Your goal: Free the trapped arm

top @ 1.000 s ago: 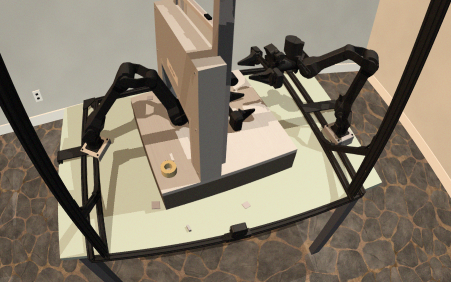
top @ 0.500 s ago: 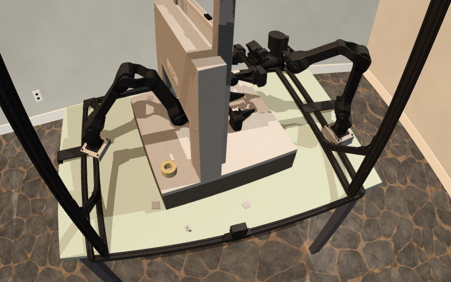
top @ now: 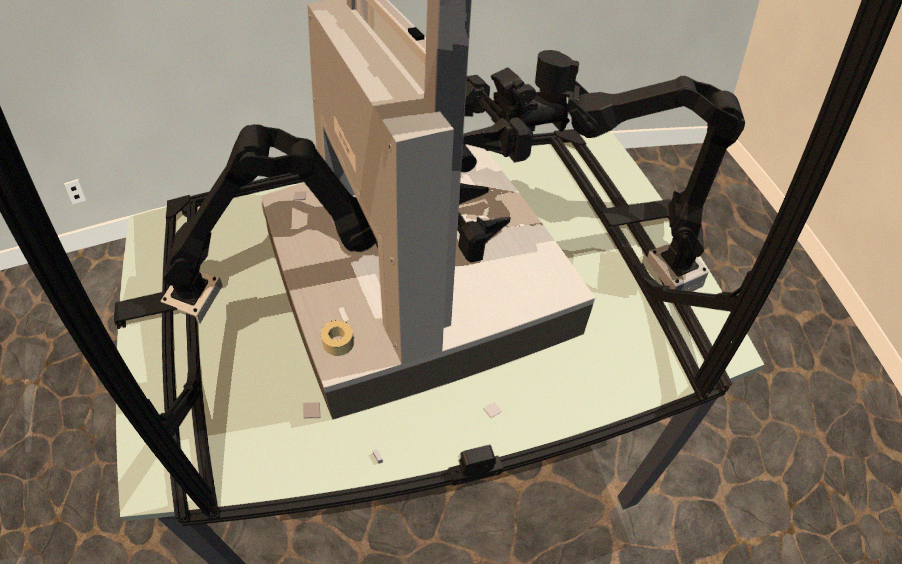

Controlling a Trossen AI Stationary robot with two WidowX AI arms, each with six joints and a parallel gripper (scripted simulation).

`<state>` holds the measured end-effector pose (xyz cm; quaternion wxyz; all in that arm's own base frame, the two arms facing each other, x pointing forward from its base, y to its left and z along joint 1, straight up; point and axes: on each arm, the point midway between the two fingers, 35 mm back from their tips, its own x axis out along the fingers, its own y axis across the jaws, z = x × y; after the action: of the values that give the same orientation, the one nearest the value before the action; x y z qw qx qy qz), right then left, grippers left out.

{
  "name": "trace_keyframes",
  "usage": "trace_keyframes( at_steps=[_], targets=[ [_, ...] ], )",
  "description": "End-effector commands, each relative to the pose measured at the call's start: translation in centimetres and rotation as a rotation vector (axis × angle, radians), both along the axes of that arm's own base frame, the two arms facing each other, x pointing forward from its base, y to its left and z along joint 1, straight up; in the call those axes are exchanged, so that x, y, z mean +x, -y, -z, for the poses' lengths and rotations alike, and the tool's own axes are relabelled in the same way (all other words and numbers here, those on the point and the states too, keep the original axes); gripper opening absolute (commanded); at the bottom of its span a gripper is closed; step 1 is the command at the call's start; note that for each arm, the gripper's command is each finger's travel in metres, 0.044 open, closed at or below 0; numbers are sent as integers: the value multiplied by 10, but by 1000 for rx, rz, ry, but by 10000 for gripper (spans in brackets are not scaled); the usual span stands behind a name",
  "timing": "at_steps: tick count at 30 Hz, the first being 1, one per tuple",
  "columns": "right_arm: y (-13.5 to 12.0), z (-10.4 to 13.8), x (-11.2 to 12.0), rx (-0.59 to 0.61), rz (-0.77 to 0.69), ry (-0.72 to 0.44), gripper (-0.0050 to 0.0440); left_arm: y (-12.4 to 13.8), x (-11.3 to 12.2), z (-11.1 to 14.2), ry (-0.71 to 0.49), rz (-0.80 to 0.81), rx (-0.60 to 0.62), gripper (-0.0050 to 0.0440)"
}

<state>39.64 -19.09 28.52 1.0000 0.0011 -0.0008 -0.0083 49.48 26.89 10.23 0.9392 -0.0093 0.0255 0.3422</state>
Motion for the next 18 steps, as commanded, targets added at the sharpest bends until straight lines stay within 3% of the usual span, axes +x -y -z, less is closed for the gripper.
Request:
trace_keyframes(
  at_steps=[1, 18],
  targets=[
    [1, 0, 9, -2, -1, -1, 400, 0, 0, 0, -2, 0, -2, 400],
    [2, 0, 34, -2, -1, -1, 400, 0, 0, 0, -2, 0, -2, 400]
  ],
)
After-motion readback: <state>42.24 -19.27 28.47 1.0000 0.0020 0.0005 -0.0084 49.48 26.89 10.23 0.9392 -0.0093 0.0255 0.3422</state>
